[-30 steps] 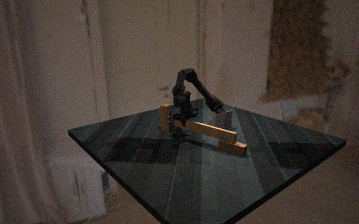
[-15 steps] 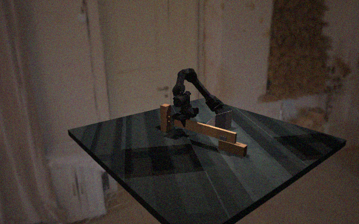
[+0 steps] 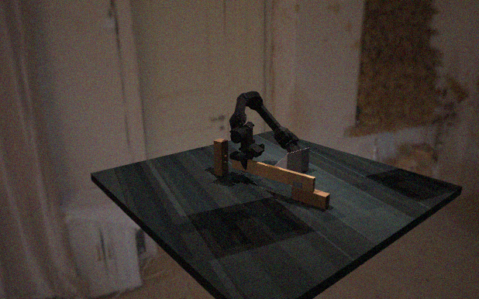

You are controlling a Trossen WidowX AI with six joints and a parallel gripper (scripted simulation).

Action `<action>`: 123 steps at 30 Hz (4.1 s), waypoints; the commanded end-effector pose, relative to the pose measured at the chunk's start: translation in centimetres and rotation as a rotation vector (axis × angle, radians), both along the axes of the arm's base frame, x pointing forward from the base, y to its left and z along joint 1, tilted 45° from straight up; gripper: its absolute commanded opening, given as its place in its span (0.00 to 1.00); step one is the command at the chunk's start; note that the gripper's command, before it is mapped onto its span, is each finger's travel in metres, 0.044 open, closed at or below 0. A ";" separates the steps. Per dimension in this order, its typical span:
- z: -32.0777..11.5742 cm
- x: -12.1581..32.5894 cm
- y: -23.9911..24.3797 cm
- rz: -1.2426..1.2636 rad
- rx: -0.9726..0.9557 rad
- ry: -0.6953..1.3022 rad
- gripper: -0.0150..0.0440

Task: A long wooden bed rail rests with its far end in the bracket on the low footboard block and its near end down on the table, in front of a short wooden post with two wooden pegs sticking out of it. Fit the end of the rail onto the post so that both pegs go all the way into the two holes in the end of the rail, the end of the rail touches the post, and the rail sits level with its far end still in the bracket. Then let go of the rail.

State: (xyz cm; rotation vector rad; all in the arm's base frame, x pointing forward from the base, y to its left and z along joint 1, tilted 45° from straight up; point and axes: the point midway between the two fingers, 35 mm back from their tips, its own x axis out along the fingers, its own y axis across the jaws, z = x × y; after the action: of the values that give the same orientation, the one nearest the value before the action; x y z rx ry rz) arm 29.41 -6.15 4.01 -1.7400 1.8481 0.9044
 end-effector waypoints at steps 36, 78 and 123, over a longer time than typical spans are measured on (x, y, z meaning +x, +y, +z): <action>1.2 0.4 -0.6 0.009 -0.002 -0.003 0.25; 2.0 0.5 -1.5 0.009 -0.003 -0.003 0.25; 3.0 0.7 -2.5 0.009 -0.004 -0.003 0.25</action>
State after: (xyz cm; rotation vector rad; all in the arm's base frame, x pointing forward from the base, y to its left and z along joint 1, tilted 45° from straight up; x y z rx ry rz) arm 29.89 -8.73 6.63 -1.7415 1.8508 0.9054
